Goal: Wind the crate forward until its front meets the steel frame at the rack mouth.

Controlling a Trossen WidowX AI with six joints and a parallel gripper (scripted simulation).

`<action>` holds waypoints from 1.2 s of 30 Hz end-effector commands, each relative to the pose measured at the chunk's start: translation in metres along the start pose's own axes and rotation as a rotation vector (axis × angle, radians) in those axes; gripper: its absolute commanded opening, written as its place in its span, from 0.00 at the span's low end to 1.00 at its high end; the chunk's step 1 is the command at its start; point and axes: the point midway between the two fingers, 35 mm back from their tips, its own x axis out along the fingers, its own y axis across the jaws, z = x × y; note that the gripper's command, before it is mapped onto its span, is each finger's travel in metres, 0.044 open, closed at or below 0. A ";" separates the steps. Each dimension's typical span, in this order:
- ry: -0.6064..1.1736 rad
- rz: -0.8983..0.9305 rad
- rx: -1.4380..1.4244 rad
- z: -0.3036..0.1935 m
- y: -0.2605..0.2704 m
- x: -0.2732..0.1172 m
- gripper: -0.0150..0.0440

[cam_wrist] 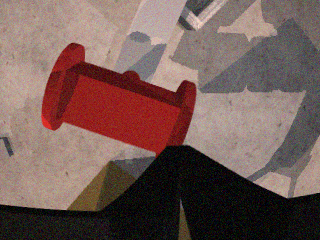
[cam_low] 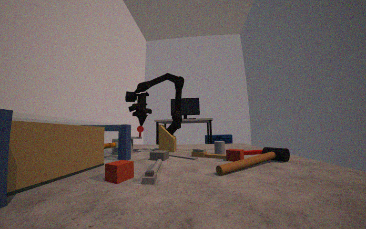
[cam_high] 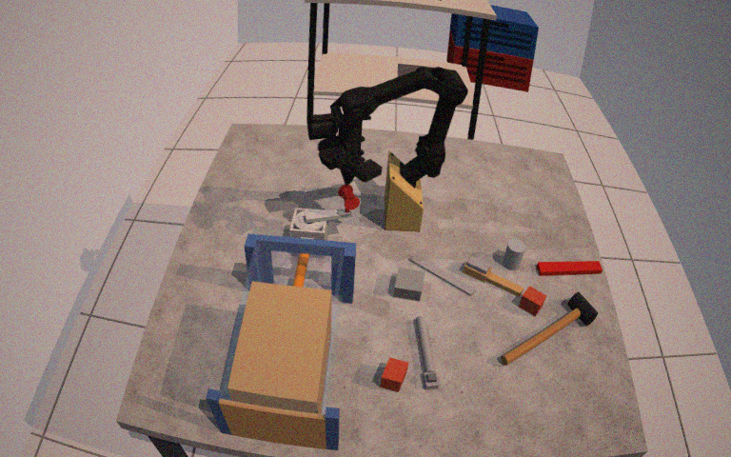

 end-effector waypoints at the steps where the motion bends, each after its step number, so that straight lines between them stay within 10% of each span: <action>1: -0.001 0.001 0.001 -0.005 0.002 0.000 0.25; 10: -0.001 0.000 0.001 -0.001 0.000 -0.050 0.25; 36: -0.003 0.000 0.000 0.023 -0.008 -0.002 0.25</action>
